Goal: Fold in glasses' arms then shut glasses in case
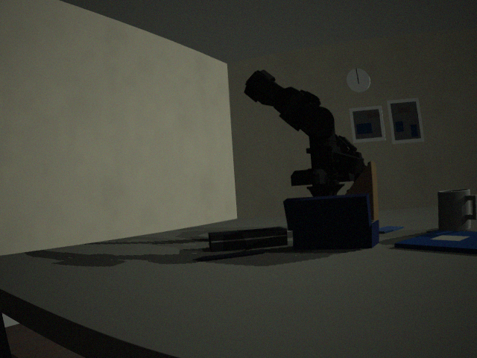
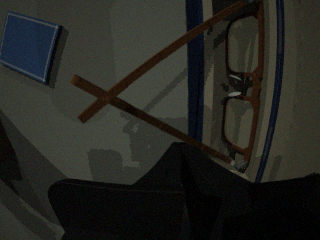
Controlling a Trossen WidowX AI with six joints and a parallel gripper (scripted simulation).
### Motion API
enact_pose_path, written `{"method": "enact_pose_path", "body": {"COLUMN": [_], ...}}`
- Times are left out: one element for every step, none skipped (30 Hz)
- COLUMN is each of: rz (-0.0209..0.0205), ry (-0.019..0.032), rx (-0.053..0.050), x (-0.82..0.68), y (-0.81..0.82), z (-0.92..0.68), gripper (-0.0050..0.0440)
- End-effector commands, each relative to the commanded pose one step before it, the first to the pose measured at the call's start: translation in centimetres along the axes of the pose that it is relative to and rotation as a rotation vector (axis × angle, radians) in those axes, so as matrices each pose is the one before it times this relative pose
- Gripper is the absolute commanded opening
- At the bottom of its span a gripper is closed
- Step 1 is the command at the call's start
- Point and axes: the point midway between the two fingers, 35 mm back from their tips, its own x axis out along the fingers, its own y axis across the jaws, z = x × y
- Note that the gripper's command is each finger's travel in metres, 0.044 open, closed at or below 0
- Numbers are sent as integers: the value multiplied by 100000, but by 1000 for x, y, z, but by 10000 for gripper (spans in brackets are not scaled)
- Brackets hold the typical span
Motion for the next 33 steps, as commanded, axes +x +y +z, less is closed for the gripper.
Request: {"method": "enact_pose_path", "body": {"rz": [-370, 0, 0, 0, 0, 0, 0, 0, 0, 0, 0, 0, 0, 0, 0, 0, 0, 0, 0, 0, 0, 0, 0, 0, 0, 0, 0, 0, 0, 0, 0, 0, 0], "ry": [-239, 0, 0, 0, 0, 0, 0, 0, 0, 0, 0, 0, 0, 0, 0, 0, 0, 0, 0, 0, 0, 0, 0, 0, 0, 0, 0, 0, 0, 0, 0, 0, 0], "rx": [407, 0, 0, 0, 0, 0, 0, 0, 0, 0, 0, 0, 0, 0, 0, 0, 0, 0, 0, 0, 0, 0, 0, 0, 0, 0, 0, 0, 0, 0, 0, 0, 0], "x": [78, 13, 14, 11, 6, 3, 2, 1, 0, 0, 0, 0, 0, 0, 0, 0, 0, 0, 0, 0, 0, 0, 0, 0, 0, 0, 0, 0, 0, 0, 0, 0, 0], "y": [-365, -29, -31, -30, -28, -26, -27, -27, 0, 0, -39, -39, -32, -27, -26, -27, -28, -29, -31, -33, -37, -42, -46, -50, -51, 0, 0, -59, -60, -74, -63, -59, -63], "z": [392, 49, 51, 50, 46, 44, 43, 40, 0, 0, 57, 56, 45, 39, 38, 38, 38, 39, 40, 40, 42, 45, 48, 49, 48, 0, 0, 52, 52, 64, 54, 48, 49], "gripper": [0, 0, 0, 0, 0, 0, 0, 0, 0, 0, 0, 0, 0, 0, 0, 0, 0, 0, 0, 0, 0, 0, 0, 0, 0, 0, 0, 0, 0, 0, 0, 0, 0]}}
